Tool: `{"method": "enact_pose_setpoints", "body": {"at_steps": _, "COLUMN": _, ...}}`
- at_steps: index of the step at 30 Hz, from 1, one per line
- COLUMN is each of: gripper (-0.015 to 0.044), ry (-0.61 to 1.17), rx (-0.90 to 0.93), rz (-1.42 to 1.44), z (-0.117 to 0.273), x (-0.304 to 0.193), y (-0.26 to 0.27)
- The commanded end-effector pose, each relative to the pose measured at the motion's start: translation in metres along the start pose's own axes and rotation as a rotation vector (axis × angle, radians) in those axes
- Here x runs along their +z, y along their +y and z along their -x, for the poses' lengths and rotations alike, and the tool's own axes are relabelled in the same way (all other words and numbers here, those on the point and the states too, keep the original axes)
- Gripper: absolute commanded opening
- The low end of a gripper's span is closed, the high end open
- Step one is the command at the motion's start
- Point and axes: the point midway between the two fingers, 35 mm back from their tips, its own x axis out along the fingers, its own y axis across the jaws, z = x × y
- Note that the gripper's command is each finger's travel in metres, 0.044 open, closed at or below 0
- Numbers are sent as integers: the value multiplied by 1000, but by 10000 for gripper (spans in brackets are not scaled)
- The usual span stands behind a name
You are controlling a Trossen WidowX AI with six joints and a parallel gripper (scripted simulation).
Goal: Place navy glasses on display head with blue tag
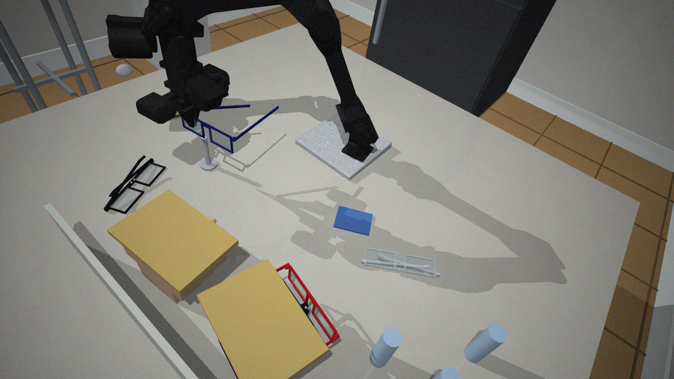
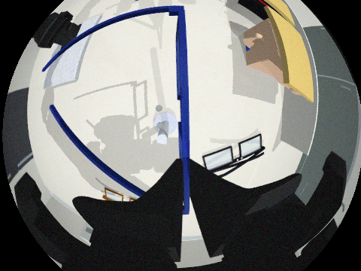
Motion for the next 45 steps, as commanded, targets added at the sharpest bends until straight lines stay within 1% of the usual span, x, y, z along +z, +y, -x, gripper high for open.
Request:
{"method": "enact_pose_setpoints", "body": {"at_steps": 1, "gripper": 0, "ry": -4, "rx": 6, "rz": 171, "z": -3, "x": 3, "y": -11}}
{"method": "enact_pose_setpoints", "body": {"at_steps": 9, "gripper": 0, "ry": -5, "rx": 3, "rz": 471, "z": -4, "x": 9, "y": -29}}
{"method": "enact_pose_setpoints", "body": {"at_steps": 15, "gripper": 0, "ry": -5, "rx": 3, "rz": 478, "z": -10, "x": 9, "y": -30}}
{"method": "enact_pose_setpoints", "body": {"at_steps": 30, "gripper": 0, "ry": -6, "rx": 3, "rz": 478, "z": -64, "x": 10, "y": -30}}
{"method": "enact_pose_setpoints", "body": {"at_steps": 45, "gripper": 0, "ry": -6, "rx": 2, "rz": 478, "z": -64, "x": 19, "y": -32}}
